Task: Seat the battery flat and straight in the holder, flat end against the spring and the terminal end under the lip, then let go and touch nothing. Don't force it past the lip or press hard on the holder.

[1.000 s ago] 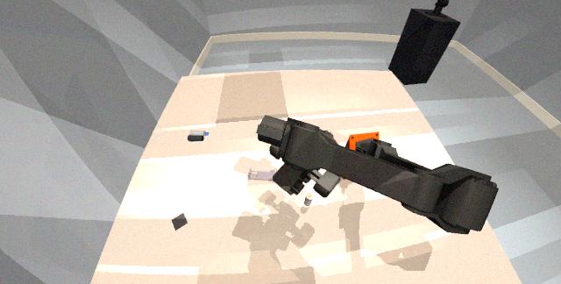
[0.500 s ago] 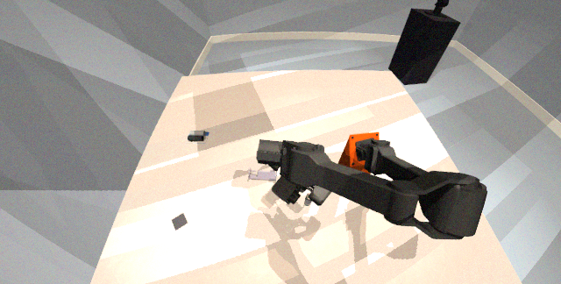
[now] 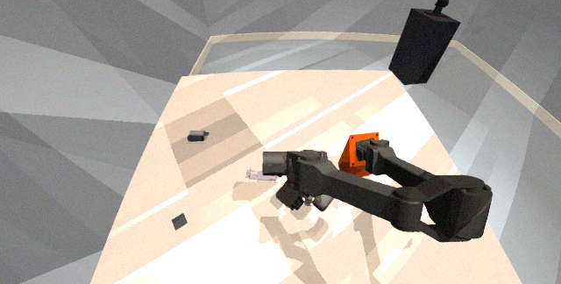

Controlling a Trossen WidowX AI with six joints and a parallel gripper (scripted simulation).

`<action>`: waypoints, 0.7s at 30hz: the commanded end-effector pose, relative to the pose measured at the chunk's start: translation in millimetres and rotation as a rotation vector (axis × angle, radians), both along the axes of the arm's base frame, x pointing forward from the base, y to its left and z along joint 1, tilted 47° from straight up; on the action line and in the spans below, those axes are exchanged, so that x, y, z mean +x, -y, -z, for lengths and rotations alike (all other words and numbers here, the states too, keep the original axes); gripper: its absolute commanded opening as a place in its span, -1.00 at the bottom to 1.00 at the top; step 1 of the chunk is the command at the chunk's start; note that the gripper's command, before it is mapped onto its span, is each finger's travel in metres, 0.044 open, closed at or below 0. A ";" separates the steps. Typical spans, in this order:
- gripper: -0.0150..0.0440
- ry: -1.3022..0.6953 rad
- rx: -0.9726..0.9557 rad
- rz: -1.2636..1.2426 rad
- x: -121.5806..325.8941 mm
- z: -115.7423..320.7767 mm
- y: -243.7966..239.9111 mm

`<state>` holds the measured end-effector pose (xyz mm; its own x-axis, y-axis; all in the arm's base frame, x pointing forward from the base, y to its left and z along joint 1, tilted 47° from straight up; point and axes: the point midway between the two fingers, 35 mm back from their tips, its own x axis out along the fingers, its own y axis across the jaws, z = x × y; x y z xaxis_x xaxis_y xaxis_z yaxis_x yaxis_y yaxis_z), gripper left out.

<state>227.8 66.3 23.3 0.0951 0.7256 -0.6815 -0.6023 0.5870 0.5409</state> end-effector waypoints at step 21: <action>-0.49 -0.005 0.005 0.004 -25.4 -21.7 -24.4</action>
